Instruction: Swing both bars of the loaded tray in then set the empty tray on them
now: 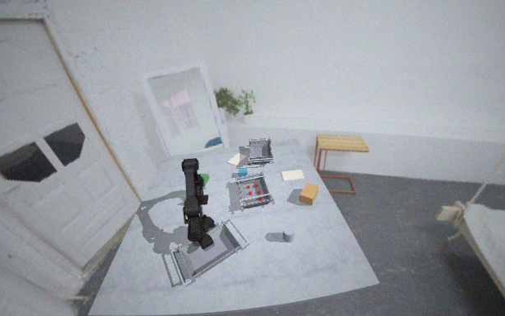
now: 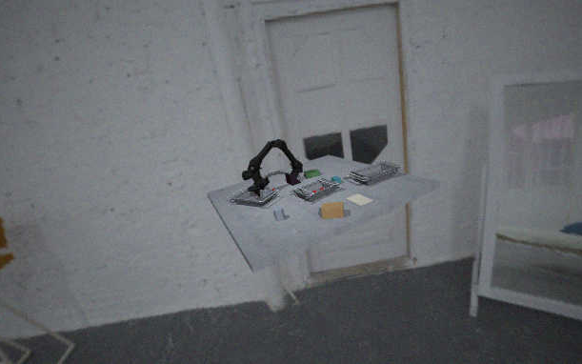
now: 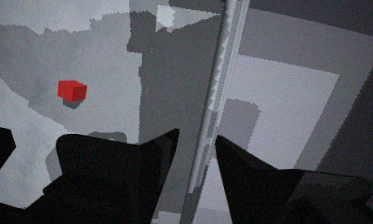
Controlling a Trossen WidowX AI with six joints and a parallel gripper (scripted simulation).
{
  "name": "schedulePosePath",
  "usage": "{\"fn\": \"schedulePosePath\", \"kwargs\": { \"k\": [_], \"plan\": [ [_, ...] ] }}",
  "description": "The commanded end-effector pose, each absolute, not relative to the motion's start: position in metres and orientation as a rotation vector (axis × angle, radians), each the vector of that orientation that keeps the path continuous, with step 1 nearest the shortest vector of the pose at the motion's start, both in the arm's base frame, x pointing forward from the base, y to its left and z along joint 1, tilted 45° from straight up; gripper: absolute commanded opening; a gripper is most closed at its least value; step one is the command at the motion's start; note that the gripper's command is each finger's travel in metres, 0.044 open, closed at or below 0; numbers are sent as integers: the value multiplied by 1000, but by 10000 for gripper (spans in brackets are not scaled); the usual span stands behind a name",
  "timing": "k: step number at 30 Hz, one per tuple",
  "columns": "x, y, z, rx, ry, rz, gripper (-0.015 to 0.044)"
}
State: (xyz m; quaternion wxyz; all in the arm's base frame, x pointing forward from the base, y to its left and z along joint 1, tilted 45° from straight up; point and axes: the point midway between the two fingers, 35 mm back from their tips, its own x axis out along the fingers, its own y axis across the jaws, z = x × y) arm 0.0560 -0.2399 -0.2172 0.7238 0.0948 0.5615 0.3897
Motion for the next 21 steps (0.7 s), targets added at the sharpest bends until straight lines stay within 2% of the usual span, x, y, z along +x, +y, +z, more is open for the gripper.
{"fn": "schedulePosePath", "kwargs": {
  "k": [1, 21],
  "plan": [
    [56, -238, -217, 220, 1239, 859, 148],
    [56, -240, -216, 220, 1239, 859, 15]
  ]
}}
